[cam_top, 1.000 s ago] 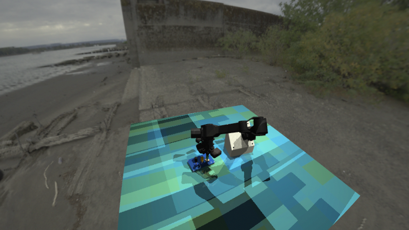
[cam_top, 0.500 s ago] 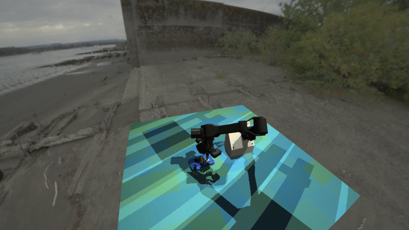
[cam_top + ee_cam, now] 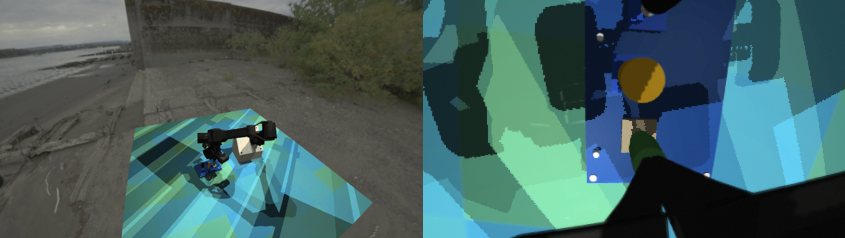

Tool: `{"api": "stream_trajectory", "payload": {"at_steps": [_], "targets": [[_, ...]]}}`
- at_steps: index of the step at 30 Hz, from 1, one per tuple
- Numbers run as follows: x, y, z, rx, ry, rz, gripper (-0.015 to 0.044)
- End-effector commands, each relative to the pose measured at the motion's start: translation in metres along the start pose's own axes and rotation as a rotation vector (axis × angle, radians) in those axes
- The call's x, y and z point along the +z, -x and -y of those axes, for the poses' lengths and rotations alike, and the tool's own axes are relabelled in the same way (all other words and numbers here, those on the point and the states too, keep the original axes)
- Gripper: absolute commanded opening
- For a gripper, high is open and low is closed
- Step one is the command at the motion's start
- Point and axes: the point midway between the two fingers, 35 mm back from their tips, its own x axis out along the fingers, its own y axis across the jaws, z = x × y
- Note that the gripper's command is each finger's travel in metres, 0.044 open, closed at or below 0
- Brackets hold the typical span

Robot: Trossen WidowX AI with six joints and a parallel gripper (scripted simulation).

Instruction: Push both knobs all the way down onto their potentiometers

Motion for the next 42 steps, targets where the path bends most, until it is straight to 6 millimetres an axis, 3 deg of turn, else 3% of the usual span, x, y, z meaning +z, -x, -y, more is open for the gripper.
{"api": "stream_trajectory", "payload": {"at_steps": [1, 13, 29, 37, 42], "targets": [[0.001, -0.007, -0.001, 0.007, 0.013, -0.006, 0.0], [0.001, -0.006, -0.001, 0.007, 0.013, -0.006, 0.0], [0.002, 0.017, -0.001, 0.007, 0.013, -0.006, 0.0], [0.001, 0.012, -0.001, 0.008, 0.008, -0.005, 0.021], [0.014, 0.019, 0.002, 0.001, -0.054, -0.01, 0.0079]]}}
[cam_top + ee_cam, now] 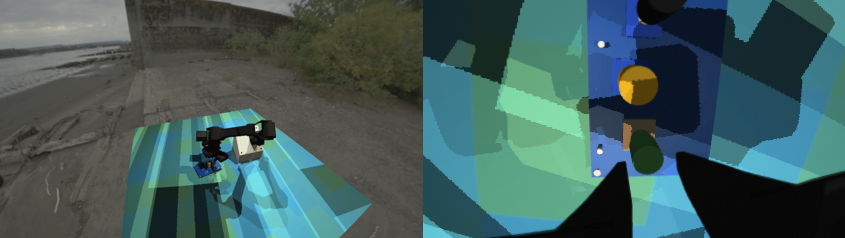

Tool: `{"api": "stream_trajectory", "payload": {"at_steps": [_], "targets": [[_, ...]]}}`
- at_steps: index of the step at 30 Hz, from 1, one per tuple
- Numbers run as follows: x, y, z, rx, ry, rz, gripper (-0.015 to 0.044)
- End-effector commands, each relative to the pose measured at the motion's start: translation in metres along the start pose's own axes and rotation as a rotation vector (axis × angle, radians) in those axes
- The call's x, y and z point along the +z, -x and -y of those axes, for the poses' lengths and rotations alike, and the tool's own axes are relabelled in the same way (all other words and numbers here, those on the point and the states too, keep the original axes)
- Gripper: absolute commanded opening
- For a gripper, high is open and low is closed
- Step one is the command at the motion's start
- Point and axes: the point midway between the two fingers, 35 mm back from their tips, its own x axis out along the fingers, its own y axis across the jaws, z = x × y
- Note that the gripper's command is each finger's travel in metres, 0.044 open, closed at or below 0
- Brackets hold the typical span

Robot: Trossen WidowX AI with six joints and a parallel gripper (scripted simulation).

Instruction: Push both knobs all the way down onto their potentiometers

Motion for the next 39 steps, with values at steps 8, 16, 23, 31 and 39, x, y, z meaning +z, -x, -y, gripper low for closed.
{"api": "stream_trajectory", "payload": {"at_steps": [8, 16, 23, 31, 39], "targets": [[0.062, 0.041, 0.011, -0.006, -0.29, 0.003, 0.0], [0.077, 0.053, 0.012, -0.005, -0.375, 0.004, 0.0], [0.077, 0.033, 0.012, -0.004, -0.375, 0.005, 0.0], [0.077, 0.031, 0.012, -0.004, -0.375, 0.005, 0.0], [0.078, 0.019, 0.013, -0.004, -0.375, 0.005, 0.0]]}}
